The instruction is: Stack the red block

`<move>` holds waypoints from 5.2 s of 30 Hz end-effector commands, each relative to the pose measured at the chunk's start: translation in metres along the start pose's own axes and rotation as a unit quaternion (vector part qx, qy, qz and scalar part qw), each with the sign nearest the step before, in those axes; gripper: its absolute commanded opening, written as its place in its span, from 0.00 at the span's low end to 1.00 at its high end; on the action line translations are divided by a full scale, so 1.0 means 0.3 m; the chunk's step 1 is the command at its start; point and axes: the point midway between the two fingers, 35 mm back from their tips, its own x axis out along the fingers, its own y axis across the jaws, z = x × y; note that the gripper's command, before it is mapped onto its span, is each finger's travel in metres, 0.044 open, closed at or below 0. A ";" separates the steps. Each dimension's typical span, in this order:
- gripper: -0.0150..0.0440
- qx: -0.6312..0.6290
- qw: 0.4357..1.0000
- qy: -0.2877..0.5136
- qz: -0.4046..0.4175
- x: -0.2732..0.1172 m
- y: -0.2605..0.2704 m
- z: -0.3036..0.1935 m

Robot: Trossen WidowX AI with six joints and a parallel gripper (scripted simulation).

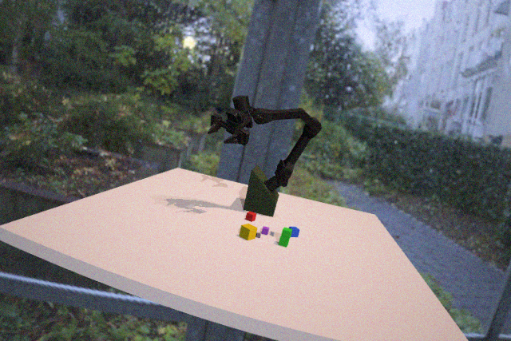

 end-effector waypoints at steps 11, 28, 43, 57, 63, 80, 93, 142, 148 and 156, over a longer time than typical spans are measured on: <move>1.00 0.061 0.974 0.208 0.065 0.105 0.304 -0.301; 1.00 0.084 0.855 0.502 0.097 -0.066 0.648 -0.701; 1.00 0.084 0.855 0.502 0.098 0.014 0.705 -0.823; 1.00 0.084 0.855 0.502 0.097 0.038 0.714 -0.860; 1.00 0.084 0.855 0.502 0.097 0.053 0.722 -0.887; 1.00 0.085 0.855 0.502 0.098 0.075 0.737 -0.934; 0.82 0.085 0.855 0.502 0.098 0.074 0.736 -0.933; 0.25 0.086 0.855 0.502 0.096 -0.105 0.635 -0.606; 0.25 0.077 0.856 0.502 0.096 -0.086 0.660 -0.572; 0.25 0.065 0.858 0.500 0.093 -0.013 0.752 -0.484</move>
